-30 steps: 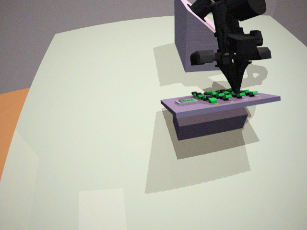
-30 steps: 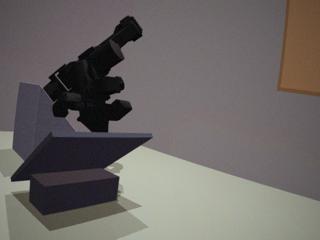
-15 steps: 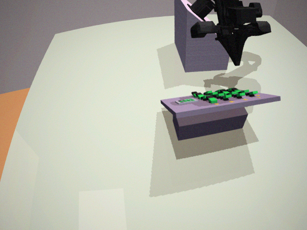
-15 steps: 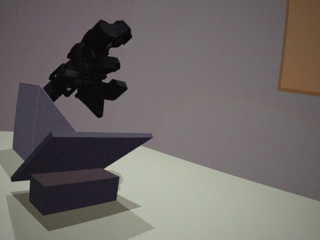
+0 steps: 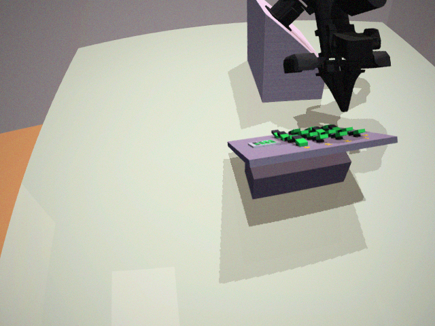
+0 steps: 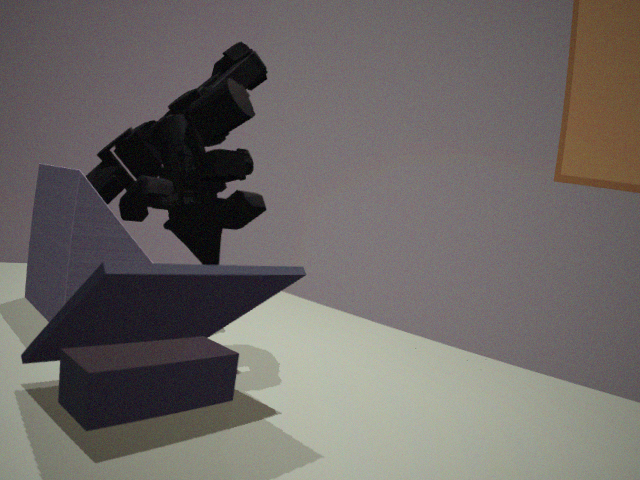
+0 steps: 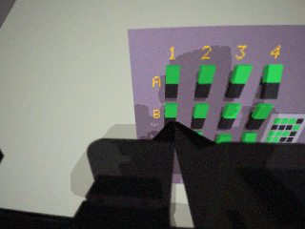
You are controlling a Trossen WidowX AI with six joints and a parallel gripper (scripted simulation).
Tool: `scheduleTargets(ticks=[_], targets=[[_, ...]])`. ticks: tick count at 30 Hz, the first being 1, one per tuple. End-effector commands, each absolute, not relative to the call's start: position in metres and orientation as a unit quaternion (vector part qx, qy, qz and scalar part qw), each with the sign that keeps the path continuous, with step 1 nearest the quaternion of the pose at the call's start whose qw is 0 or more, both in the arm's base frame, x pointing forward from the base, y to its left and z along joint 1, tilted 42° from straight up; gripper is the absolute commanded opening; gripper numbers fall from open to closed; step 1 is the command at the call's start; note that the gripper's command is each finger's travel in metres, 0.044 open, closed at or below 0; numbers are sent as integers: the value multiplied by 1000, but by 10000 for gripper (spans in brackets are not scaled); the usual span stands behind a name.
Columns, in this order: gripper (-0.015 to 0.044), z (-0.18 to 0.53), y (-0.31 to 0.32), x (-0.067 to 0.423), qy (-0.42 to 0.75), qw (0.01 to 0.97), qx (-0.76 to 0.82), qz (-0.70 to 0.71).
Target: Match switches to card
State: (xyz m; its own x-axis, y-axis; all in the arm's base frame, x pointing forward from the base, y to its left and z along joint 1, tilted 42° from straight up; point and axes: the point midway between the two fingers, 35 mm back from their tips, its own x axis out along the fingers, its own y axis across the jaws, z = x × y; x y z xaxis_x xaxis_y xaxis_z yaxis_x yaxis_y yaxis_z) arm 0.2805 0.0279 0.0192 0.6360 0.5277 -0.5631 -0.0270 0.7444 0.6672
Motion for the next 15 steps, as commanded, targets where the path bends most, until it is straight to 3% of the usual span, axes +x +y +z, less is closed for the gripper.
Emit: scheduleTargets(ticks=[1, 15], targets=[[0, 21, 27, 284, 389, 850, 317, 161], [0, 11, 36, 296, 389, 850, 317, 162]])
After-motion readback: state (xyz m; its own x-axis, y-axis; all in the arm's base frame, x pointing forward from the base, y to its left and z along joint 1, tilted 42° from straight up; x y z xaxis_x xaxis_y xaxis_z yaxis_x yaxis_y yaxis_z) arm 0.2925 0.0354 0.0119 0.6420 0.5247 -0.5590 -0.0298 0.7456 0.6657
